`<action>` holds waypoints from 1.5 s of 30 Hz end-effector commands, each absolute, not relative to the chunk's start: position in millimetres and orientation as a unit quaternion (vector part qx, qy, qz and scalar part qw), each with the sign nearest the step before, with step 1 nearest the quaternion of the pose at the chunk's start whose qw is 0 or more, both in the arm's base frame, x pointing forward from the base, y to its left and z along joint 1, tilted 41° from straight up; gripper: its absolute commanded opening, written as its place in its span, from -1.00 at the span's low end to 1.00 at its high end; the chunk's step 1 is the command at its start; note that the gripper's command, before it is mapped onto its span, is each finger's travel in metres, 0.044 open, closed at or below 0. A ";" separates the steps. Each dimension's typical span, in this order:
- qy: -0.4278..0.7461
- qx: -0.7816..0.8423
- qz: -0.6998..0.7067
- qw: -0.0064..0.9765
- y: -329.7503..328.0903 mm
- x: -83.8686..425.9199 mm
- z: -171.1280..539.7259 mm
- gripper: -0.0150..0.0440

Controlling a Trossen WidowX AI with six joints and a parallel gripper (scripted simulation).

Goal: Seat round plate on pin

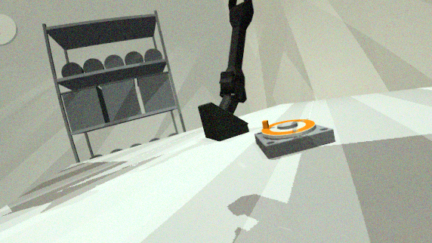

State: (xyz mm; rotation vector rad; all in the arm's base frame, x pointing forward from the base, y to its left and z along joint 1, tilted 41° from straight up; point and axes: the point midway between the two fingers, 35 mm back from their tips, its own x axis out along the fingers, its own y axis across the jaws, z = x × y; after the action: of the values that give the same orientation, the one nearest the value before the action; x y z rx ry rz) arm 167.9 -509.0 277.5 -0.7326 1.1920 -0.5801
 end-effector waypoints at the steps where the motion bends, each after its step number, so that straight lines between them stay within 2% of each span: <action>1: 0.537 -0.280 -0.184 0.774 -474.4 210.5 223.8 -0.49; 9: 0.537 -0.164 -0.043 0.826 -385.4 273.2 142.6 -0.49; 15: 0.551 -0.060 0.057 0.830 -302.0 297.9 93.9 -0.49; 21: 0.575 0.039 0.138 0.806 -220.9 301.6 60.8 -0.49; 27: 0.626 0.179 0.228 0.724 -109.2 279.0 32.8 -0.49; 32: 0.652 0.235 0.254 0.674 -68.0 264.2 25.6 -0.49; 45: 0.652 0.235 0.254 0.674 -63.9 270.4 14.2 -0.49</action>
State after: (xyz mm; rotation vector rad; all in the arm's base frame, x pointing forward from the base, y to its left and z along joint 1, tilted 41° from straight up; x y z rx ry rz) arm 271.4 -71.7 23.1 0.5103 1.4560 0.5647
